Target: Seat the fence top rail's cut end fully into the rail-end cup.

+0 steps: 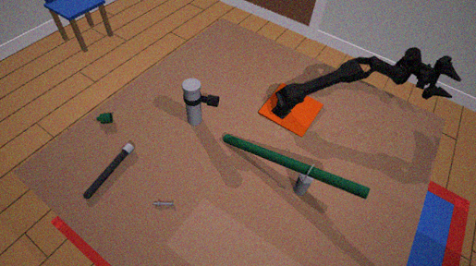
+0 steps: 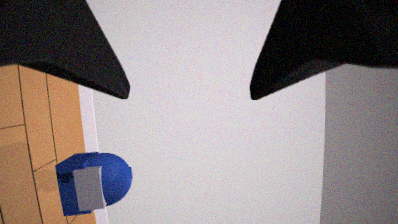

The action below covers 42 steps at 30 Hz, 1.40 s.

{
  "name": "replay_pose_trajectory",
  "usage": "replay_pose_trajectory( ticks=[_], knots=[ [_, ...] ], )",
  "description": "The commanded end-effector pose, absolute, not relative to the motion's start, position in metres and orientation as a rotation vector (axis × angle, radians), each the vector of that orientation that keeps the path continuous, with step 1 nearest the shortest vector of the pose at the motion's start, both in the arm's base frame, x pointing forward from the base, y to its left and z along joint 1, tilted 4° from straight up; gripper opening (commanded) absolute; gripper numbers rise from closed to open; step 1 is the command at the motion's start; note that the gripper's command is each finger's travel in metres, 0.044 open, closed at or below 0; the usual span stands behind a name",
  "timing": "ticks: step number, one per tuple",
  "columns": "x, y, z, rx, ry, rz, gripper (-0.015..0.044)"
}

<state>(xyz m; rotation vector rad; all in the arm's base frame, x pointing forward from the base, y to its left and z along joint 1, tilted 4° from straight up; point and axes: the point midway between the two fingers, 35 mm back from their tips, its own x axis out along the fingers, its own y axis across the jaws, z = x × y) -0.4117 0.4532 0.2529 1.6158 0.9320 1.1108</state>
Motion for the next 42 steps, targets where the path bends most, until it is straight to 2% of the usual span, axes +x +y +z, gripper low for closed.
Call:
replay_pose_trajectory(
  ticks=[1,2,10,24,33,42],
  knots=[
    [-0.410,0.455,0.254,1.617,0.928,1.111,0.0426],
    [-0.403,0.461,0.259,1.621,0.918,1.111,0.0440],
    [-0.314,0.529,0.301,1.499,0.708,1.117,0.0440],
    [-0.093,0.597,0.368,1.114,0.343,1.020,0.0440],
    [0.060,0.584,0.388,0.809,0.228,0.901,0.0440],
    [0.199,0.516,0.394,0.501,0.209,0.758,0.0440]
  ],
)
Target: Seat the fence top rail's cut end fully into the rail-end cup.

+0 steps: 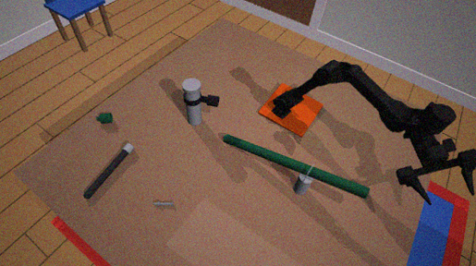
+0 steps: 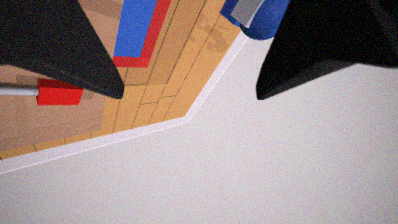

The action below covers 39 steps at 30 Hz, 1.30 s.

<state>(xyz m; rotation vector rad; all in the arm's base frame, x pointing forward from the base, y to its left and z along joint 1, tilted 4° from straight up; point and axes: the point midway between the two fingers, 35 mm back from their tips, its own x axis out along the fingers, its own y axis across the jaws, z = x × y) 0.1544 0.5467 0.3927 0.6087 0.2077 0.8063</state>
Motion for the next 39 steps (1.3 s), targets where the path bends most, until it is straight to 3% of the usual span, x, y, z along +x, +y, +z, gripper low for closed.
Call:
replay_pose_trajectory(
  ticks=[1,10,21,32,39],
  knots=[
    [0.213,0.506,0.394,0.466,0.210,0.740,0.0440],
    [0.310,0.388,0.382,0.177,0.279,0.583,0.0440],
    [0.350,0.227,0.349,-0.033,0.480,0.388,0.0440],
    [0.298,0.059,0.301,-0.070,0.805,0.170,0.0440],
    [0.238,0.006,0.277,0.001,0.973,0.083,0.0440]
  ],
)
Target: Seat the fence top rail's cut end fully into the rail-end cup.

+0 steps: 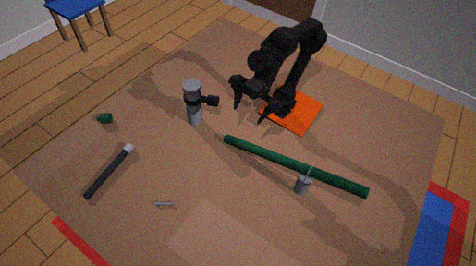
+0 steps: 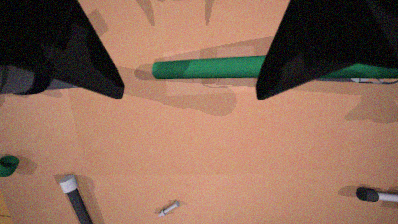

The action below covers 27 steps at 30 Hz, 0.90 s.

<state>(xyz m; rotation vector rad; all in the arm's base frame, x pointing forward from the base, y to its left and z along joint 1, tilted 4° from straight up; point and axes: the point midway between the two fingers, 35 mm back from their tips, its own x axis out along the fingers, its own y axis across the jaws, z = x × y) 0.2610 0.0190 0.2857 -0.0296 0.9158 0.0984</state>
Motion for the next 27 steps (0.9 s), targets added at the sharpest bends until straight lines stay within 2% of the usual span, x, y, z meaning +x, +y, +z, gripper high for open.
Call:
replay_pose_trajectory(
  ticks=[1,8,17,27],
  knots=[
    [0.238,0.006,0.277,0.001,0.973,0.083,0.0440],
    [0.239,0.001,0.275,-0.062,0.985,0.117,0.0440],
    [0.243,-0.046,0.262,-0.565,1.016,0.459,0.0440],
    [0.236,-0.105,0.250,-0.988,0.872,0.822,0.0440]
  ],
)
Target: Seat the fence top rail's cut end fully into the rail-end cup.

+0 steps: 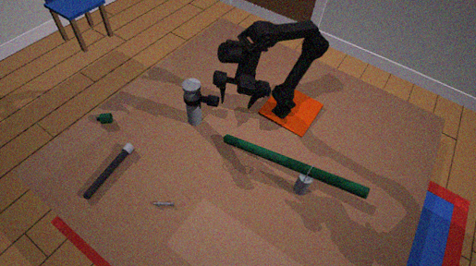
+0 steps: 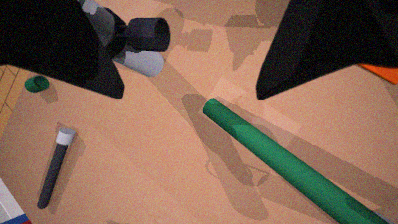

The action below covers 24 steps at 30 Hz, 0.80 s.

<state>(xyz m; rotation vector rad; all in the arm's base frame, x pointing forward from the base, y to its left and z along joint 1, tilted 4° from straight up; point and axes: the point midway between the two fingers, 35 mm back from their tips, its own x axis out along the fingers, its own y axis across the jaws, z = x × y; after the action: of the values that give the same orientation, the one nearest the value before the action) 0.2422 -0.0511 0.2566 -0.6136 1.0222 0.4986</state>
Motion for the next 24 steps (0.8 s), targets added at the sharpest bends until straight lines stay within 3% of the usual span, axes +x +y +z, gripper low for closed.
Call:
replay_pose_trajectory(
  ticks=[1,24],
  knots=[
    [0.235,-0.111,0.249,-1.003,0.858,0.838,0.0440],
    [0.207,-0.179,0.242,-1.681,0.374,1.151,0.0440]
  ],
)
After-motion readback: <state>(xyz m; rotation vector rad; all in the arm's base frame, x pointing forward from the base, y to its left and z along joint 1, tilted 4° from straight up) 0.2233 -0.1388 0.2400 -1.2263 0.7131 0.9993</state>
